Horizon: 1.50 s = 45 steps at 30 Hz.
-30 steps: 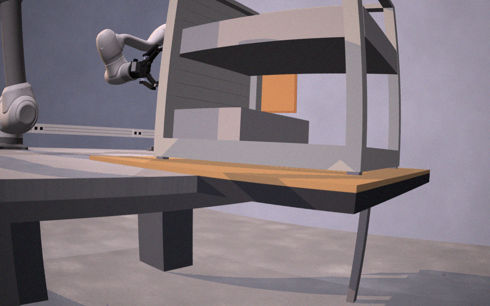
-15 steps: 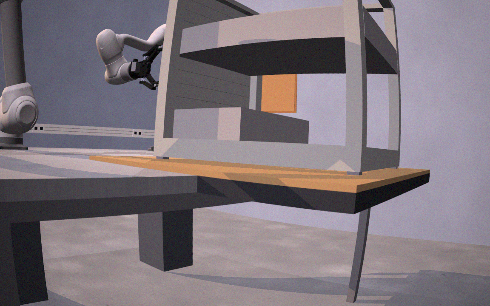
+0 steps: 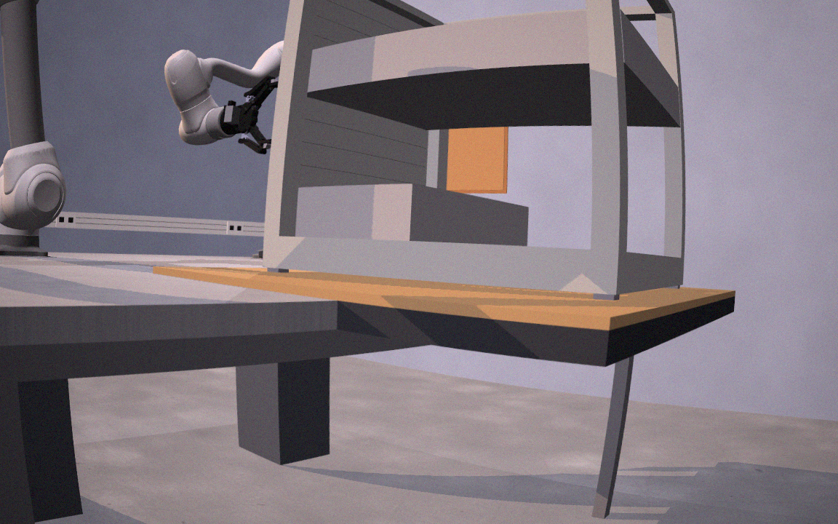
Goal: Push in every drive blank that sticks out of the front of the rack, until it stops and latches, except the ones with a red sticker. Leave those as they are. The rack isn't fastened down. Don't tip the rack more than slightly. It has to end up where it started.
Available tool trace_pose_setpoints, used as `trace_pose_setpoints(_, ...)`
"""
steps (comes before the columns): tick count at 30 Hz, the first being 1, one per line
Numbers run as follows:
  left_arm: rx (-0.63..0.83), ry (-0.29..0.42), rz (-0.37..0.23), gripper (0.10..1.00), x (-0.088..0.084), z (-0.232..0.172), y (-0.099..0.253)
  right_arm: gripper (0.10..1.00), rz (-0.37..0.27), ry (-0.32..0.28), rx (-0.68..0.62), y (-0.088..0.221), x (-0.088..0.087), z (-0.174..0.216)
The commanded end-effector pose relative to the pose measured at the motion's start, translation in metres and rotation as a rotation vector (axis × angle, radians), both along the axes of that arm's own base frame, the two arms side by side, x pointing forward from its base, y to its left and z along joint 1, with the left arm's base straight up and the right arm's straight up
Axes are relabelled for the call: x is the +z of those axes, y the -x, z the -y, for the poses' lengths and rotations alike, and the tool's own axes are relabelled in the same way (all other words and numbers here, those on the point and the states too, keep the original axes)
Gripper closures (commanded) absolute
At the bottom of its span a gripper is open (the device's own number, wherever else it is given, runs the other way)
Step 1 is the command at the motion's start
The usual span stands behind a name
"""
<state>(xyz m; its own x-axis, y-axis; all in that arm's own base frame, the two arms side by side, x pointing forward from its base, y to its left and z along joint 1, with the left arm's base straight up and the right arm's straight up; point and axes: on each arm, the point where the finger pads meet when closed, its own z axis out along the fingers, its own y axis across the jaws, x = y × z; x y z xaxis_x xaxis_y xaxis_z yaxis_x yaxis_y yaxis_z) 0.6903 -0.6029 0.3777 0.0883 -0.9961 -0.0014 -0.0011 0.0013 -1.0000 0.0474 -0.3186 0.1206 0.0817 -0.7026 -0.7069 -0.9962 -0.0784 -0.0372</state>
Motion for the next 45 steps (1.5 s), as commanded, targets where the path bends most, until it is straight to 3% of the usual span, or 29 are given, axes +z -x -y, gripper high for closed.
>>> trace_pose_setpoints(1, 0.0, 0.001, 0.001, 0.098, 0.001, 0.0, 0.0, 0.098, 0.0, 0.001, 0.0, 0.0, 0.0, 0.0)
trace_pose_setpoints(25, 0.0, 0.001, 0.001, 0.098, 0.001, 0.001, -0.006, 0.098, 0.0, 0.001, 0.0, 0.0, 0.0, 0.0)
trace_pose_setpoints(45, 0.0, 0.001, 0.001, 0.098, 0.003, 0.022, -0.096, 0.098, 0.0, 0.001, 0.0, 0.0, 0.0, 0.0)
